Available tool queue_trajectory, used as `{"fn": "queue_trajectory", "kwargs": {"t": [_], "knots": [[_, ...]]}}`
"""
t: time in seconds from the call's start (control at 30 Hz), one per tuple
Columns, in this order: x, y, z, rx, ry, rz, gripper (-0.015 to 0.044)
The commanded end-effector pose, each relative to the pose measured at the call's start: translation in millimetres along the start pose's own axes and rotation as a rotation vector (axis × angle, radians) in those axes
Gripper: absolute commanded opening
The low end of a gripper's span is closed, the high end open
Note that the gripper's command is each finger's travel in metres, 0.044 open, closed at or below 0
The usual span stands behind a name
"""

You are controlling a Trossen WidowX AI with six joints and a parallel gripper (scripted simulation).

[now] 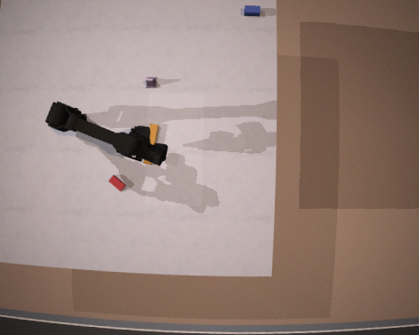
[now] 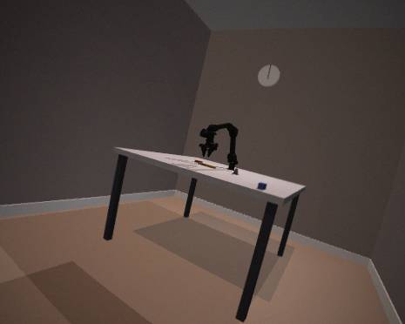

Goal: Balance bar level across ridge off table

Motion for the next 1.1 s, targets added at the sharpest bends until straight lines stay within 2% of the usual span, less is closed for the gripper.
{"fn": "queue_trajectory", "kwargs": {"t": [0.0, 0.2, 1.07], "knots": [[-1, -10, 0, -0.008, 0.005, 0.007, 0.0315], [0, -42, 0, -0.008, 0.005, 0.007, 0.0315], [0, -69, 0, -0.008, 0.005, 0.007, 0.0315]]}}
Point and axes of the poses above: the point midway between the two fingers, 35 mm back from their tips, its own y axis back along the fingers, its own x axis across the jaws, z = x × y, the point moved 9 cm from there along y, back along the fingers, and after that the axes turned 5 degrees about -y, right-handed, at the moved point
